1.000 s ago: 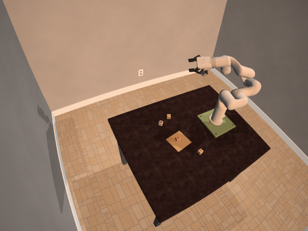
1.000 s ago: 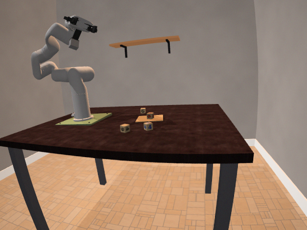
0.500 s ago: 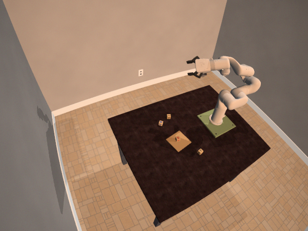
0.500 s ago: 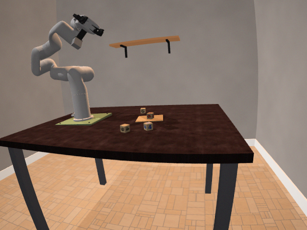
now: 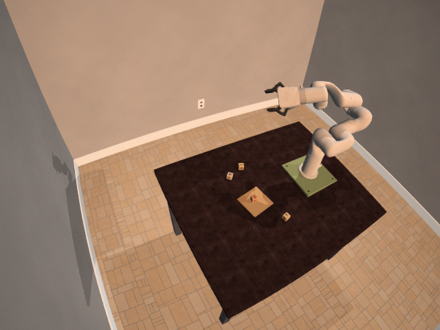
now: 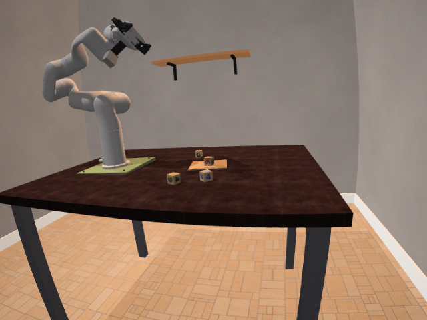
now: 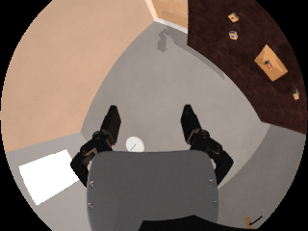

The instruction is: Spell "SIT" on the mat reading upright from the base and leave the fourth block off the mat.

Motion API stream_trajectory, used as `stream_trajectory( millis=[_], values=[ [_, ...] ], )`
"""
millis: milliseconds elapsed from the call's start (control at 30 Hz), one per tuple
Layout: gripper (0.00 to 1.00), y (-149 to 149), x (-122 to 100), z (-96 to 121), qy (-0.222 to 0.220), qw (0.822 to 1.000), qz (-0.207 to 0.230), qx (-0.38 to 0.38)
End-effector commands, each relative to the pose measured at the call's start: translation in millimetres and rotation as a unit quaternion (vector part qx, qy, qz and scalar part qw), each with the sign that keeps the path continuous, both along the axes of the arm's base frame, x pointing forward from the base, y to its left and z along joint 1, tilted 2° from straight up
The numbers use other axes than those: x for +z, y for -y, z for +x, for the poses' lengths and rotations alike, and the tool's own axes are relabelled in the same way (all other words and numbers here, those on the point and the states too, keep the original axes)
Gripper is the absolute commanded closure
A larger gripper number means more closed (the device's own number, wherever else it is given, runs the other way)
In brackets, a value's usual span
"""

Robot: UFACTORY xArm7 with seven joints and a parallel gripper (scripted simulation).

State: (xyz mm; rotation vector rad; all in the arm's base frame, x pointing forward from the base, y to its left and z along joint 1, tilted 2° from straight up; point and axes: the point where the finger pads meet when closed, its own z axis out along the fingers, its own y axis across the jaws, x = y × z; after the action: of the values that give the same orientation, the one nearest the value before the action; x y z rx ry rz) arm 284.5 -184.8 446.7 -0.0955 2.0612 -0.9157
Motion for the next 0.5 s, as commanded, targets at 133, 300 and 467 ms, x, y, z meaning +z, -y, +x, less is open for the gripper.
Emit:
stream_trajectory(
  millis=[133,300,467],
  values=[
    [0.0,-18,-7,18,-0.046,0.997,-0.057,0.036],
    [0.0,-18,-7,18,-0.046,0.997,-0.057,0.036],
    [0.0,-36,-17,35,-0.091,0.987,-0.112,0.073]
  ],
)
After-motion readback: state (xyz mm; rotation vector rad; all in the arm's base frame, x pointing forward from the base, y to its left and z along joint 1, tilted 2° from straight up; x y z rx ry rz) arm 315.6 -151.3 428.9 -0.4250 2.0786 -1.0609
